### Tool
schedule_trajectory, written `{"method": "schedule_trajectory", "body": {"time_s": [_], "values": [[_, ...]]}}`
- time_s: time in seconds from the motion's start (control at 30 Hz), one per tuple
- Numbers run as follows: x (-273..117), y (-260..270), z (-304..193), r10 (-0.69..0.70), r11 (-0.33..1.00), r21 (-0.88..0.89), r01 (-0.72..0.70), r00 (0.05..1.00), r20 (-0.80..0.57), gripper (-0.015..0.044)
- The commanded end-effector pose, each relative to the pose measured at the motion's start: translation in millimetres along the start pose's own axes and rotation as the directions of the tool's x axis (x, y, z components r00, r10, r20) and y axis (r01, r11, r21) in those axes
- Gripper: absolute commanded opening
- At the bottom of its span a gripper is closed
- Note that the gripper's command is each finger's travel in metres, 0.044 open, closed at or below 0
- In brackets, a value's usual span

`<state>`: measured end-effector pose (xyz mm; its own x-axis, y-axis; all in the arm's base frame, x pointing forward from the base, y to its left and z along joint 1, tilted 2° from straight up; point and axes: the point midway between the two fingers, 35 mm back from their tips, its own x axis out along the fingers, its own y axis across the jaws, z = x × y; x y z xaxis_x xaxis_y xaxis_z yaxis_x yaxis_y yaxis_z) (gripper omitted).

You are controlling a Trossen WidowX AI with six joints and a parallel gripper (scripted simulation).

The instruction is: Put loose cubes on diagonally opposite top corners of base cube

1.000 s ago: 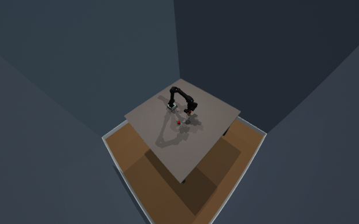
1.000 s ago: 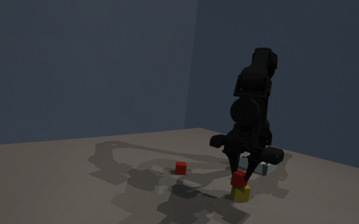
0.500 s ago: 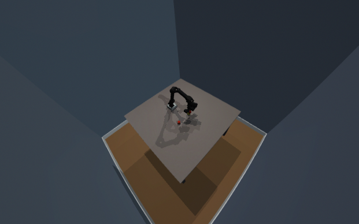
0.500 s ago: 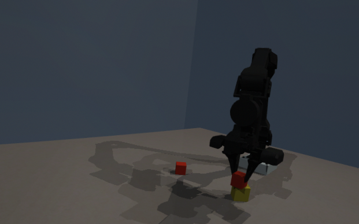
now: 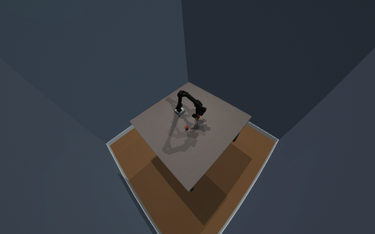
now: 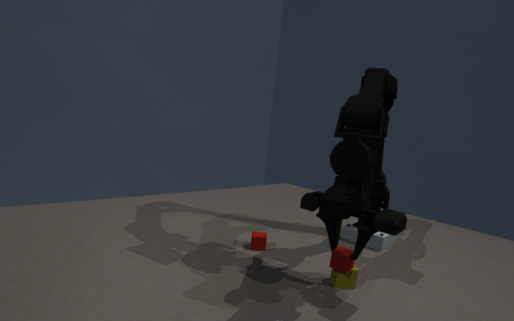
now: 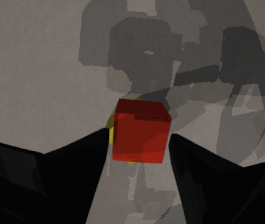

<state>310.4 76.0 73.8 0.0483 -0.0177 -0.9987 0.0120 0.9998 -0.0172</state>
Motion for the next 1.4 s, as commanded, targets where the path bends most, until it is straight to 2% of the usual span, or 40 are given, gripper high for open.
{"method": "schedule_trajectory", "body": {"time_s": [0.0,0.47,0.53,0.9,1.37], "values": [[-8.1,0.3,1.3,0.002,1.000,0.001,-0.002,1.000,0.007,0.0205],[-26.5,0.4,1.2,0.002,1.000,0.001,-0.002,1.000,0.007,0.0205],[-24.9,-5.3,2.8,0.001,1.000,0.019,-0.001,1.000,0.006,0.0258],[-41.9,-100.4,15.2,-0.008,0.933,0.359,0.005,1.000,0.008,0.0265],[-65.0,-216.0,-10.4,-0.023,0.699,0.715,0.011,1.000,0.008,0.0265]]}}
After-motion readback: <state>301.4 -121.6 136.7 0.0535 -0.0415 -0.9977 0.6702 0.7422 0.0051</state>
